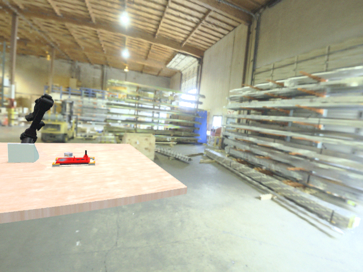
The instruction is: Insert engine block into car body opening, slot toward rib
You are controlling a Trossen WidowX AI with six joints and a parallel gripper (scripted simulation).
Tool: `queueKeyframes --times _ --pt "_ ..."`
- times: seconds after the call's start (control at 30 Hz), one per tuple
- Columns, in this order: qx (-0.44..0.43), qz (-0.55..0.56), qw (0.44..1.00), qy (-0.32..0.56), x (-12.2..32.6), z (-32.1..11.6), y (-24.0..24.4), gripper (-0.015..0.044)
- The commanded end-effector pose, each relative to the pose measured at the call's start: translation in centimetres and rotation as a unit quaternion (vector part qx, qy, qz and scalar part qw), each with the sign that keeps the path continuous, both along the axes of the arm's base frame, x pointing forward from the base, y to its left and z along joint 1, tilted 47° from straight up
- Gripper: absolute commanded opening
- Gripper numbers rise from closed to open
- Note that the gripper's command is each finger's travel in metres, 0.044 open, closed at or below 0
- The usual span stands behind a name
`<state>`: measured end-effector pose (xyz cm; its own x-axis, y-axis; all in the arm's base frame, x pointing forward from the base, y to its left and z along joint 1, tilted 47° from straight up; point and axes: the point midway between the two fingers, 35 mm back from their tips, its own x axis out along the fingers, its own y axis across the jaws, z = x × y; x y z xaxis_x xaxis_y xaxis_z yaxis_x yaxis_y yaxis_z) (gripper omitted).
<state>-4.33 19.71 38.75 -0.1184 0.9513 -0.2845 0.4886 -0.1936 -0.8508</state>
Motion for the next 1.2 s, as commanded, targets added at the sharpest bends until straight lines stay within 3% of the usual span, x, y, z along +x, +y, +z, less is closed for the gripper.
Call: queueKeyframes --times 0.0,0.57,1.17 --pt "-0.028 -0.024 0.999 0.024 0.4 -1.2 0.9 0.0440" --pt "-0.115 -0.149 0.971 0.149 3.7 -5.0 3.6 0.0440" --pt "-0.178 -0.292 0.896 0.283 8.6 -9.2 4.9 0.0440"
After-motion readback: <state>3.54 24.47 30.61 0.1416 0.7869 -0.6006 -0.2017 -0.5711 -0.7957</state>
